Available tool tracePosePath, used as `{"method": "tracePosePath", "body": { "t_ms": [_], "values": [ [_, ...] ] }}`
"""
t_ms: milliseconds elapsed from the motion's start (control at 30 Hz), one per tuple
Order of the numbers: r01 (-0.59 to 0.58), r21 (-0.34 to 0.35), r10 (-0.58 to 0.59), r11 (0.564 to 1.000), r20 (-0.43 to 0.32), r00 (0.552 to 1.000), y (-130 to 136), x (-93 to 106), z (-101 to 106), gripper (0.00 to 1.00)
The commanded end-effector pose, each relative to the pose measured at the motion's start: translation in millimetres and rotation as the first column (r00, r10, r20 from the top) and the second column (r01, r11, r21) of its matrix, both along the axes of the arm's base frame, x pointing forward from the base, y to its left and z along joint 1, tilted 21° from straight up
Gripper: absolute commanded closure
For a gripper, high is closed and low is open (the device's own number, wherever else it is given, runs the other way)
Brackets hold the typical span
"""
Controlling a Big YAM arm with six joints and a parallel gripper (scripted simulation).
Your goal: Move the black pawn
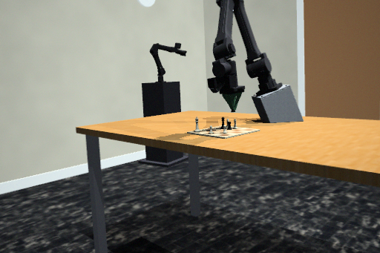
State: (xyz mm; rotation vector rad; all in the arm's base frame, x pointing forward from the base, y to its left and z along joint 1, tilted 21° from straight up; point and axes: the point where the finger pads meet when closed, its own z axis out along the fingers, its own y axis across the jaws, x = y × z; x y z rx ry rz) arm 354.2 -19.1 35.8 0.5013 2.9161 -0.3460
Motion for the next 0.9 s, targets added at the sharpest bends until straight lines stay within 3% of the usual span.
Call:
{"method": "tracePosePath", "body": {
  "t_ms": [0, 167, 200, 233, 333, 867],
  "values": [
    [-0.073, -0.025, 0.076, 0.997, 0.14, 0.987, 45.4, 9.3, 24.4, 1.0],
    [-0.136, -0.042, 0.14, 0.99, 0.111, 0.984, 68.1, -25.1, 7.4, 1.0],
    [-0.136, -0.043, 0.14, 0.99, 0.109, 0.984, 67.9, -25.7, 7.3, 1.0],
    [-0.129, -0.035, 0.133, 0.991, 0.151, 0.98, 72.3, -6.2, 22.6, 1.0],
    [-0.108, -0.032, 0.112, 0.994, 0.164, 0.98, 65.9, -2.3, 23.3, 1.0],
    [-0.132, -0.047, 0.136, 0.99, 0.084, 0.987, 57.4, -22.7, -9.9, 1.0]
  ]
}}
